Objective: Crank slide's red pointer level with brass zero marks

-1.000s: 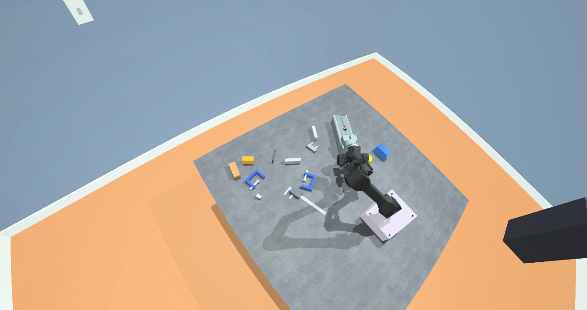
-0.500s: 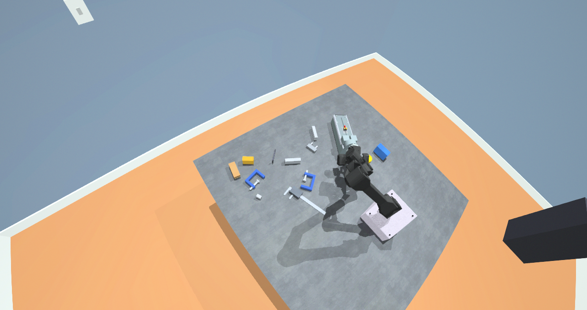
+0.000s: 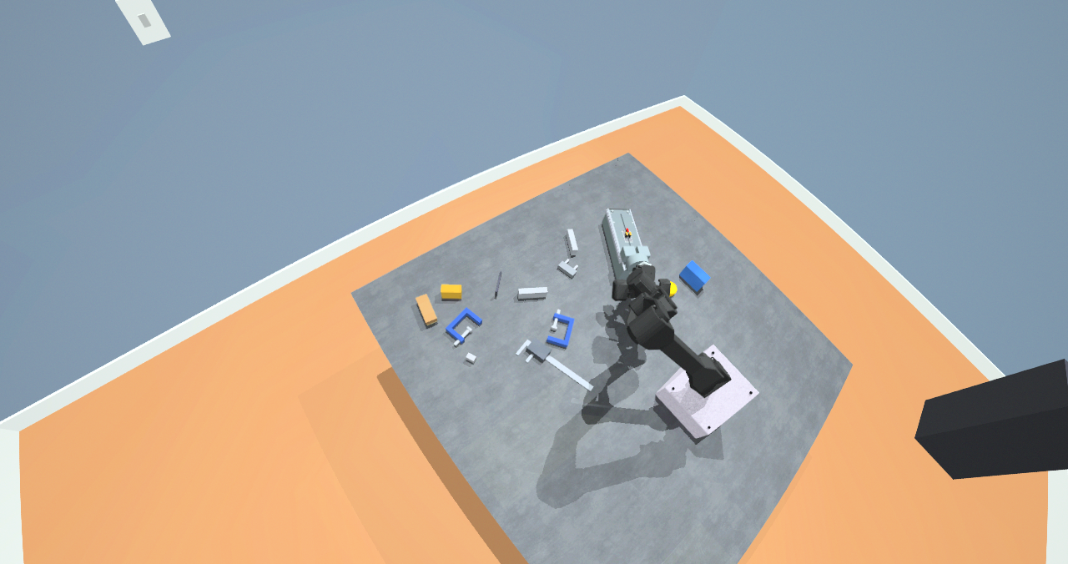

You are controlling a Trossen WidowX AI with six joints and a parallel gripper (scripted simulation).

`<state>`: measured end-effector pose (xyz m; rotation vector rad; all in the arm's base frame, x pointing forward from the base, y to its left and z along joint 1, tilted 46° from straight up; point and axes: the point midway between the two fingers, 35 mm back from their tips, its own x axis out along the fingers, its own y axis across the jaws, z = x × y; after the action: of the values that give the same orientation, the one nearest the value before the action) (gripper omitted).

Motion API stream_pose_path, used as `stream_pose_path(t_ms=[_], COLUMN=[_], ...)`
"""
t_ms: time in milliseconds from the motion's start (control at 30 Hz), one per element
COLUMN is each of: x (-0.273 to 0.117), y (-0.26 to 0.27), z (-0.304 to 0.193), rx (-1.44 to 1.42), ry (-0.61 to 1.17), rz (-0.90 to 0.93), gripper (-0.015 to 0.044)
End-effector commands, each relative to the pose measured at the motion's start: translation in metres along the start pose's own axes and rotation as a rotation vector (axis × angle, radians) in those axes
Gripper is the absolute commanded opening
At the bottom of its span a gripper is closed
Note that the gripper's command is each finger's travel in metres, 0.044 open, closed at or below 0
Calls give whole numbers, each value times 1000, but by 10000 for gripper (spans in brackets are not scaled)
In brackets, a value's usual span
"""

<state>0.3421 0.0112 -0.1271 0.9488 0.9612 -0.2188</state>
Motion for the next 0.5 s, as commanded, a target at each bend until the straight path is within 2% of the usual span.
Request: stream_pose_path(t_ms=[0, 467], x=[-3, -14], y=[8, 16], z=[3, 14], rx=[-2, -3], ry=[-2, -3], rz=[17, 17], gripper=[0, 0])
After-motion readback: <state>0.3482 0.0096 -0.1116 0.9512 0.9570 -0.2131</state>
